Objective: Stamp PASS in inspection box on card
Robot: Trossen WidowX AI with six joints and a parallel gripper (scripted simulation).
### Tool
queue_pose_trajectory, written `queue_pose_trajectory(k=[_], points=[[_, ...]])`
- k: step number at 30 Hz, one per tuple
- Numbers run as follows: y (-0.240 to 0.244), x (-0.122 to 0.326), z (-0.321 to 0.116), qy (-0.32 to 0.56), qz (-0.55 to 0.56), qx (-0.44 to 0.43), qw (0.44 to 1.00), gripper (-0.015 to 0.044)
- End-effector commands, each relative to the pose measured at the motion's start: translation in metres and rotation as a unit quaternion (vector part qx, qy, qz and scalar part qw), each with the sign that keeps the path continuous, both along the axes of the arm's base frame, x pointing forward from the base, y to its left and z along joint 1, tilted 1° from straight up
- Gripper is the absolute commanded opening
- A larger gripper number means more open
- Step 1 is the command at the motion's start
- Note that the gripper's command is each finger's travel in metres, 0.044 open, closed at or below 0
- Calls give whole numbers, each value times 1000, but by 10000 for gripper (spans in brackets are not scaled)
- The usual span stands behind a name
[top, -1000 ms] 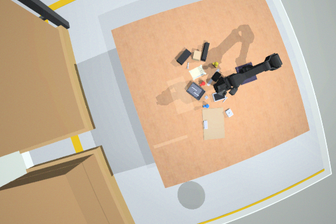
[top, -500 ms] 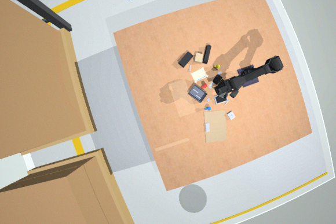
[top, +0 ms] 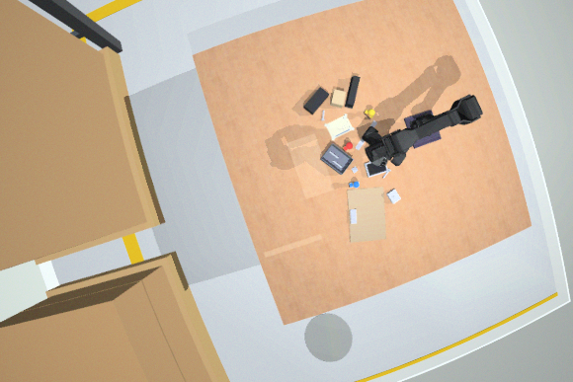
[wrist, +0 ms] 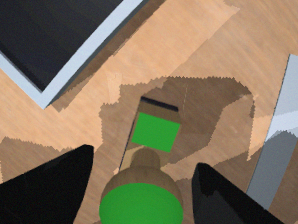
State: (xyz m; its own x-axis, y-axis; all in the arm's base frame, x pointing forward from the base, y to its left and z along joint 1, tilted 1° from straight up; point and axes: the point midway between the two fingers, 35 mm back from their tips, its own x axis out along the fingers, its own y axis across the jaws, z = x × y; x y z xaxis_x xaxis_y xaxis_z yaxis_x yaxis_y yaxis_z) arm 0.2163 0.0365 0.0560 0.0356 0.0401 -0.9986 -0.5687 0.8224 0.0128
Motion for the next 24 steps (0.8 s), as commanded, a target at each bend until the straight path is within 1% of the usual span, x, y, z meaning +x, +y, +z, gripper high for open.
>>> queue_pose_trajectory(k=[1, 3, 6, 9, 11, 24], points=[[0, 1, 2, -1, 0, 0, 1000, 250], [0, 3, 19, -1, 0, 0, 1000, 250], [0, 5, 58, -1, -1, 0, 1000, 250], [-1, 0, 98, 0, -2, 0, 1000, 250], [-1, -4, 115, 0, -2, 0, 1000, 250], [-2, -4, 117, 0, -2, 0, 1000, 250]])
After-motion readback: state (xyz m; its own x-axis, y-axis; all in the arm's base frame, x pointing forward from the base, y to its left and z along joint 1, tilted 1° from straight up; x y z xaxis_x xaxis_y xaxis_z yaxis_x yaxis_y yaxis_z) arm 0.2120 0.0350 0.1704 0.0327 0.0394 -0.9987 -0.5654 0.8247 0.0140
